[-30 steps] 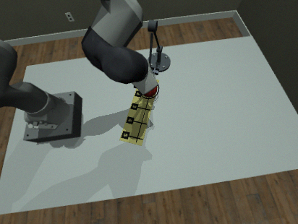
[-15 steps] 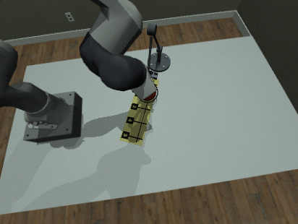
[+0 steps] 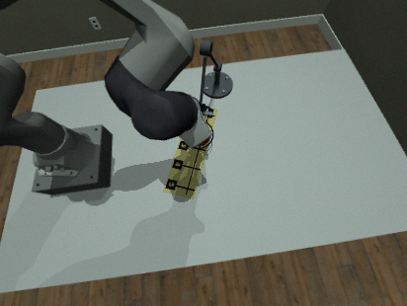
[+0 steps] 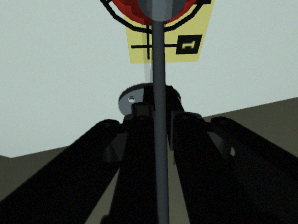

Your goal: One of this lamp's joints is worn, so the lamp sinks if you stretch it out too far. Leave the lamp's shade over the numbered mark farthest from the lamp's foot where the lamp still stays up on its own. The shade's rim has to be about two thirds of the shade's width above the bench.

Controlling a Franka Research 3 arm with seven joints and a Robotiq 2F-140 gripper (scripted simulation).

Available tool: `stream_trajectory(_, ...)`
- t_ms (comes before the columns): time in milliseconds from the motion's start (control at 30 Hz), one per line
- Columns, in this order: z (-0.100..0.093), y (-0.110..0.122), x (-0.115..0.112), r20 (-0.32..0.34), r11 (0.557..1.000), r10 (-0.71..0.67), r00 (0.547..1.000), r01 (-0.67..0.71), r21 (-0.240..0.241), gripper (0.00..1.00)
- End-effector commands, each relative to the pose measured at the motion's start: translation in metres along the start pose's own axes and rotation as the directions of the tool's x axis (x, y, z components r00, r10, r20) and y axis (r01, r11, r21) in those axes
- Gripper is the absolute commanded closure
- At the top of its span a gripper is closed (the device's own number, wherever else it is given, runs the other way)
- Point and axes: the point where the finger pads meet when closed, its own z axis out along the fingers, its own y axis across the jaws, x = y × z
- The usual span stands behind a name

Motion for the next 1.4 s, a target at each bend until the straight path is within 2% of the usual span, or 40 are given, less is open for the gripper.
stream_trajectory(0,-0.011,-0.006,0.013,-0.002,1.000,-0.013,1.000,0.013,0.010,0.90)
stream_trajectory(667,-0.019,-0.009,0.024,-0.002,1.000,-0.015,1.000,0.015,0.009,0.90)
stream_trajectory(1367,-0.016,-0.009,0.021,-0.002,1.000,-0.015,1.000,0.015,0.009,0.90)
